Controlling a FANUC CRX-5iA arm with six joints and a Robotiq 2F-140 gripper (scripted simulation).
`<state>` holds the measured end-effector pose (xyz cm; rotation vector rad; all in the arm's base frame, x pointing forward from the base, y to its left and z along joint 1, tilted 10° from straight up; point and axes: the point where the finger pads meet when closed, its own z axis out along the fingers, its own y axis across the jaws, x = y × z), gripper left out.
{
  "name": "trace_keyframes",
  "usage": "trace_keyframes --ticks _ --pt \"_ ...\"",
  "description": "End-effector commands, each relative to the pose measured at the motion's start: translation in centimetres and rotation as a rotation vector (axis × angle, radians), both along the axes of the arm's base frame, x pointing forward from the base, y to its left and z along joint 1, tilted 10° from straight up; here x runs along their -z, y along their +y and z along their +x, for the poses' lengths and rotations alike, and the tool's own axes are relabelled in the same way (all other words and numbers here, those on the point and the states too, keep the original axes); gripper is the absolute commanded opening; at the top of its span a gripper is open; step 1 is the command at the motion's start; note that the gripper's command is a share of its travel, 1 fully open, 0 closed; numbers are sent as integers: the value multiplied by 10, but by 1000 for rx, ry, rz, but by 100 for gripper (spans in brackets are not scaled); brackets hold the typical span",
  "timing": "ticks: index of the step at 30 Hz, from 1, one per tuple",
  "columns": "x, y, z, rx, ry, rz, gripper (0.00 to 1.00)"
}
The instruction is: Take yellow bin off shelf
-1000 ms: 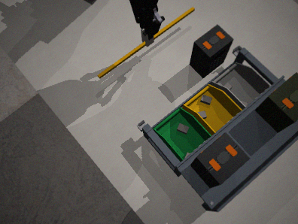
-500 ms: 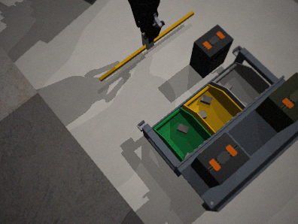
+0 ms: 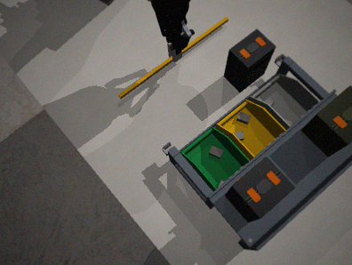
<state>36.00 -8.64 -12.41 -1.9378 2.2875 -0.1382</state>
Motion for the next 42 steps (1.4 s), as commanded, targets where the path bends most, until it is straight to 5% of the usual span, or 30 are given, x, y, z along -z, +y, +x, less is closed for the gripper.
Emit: trace_keyframes --ticks 1,27,28,42 --pt "5 0 1 0 0 0 0" --pt "13 0 3 0 0 0 0" --pt "13 0 3 0 0 0 57" --pt "13 0 3 0 0 0 57"
